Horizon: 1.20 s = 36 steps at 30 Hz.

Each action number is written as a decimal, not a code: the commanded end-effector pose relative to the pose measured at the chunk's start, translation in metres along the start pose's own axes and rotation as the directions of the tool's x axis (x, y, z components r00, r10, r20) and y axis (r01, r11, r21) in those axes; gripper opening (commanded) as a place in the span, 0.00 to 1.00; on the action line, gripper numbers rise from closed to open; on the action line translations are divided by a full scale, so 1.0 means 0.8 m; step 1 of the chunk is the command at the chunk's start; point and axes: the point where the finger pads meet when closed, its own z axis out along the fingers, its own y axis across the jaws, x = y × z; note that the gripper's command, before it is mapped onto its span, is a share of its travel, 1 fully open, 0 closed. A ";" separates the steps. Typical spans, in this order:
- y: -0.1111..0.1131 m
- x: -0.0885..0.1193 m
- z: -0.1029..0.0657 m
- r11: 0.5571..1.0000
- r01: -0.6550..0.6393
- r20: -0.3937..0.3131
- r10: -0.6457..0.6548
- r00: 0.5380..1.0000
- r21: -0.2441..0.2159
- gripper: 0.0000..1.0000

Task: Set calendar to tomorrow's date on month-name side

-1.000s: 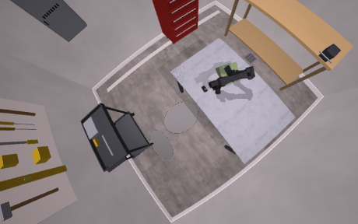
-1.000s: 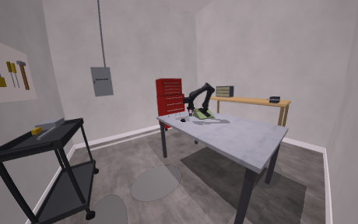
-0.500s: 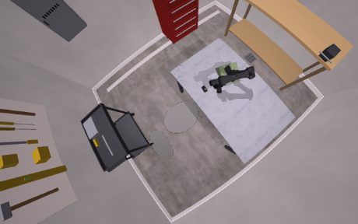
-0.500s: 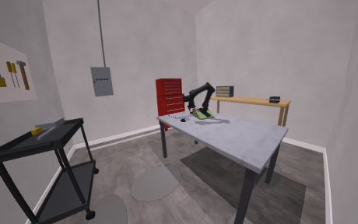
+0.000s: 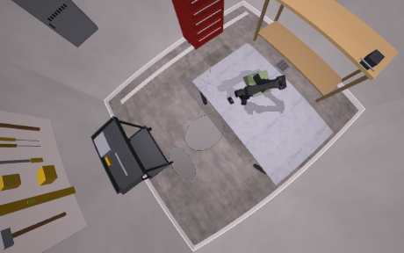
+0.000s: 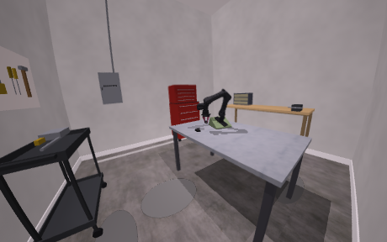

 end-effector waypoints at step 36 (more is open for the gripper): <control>-0.084 0.002 -0.014 0.174 -0.985 0.009 0.985 0.174 -0.003 0.26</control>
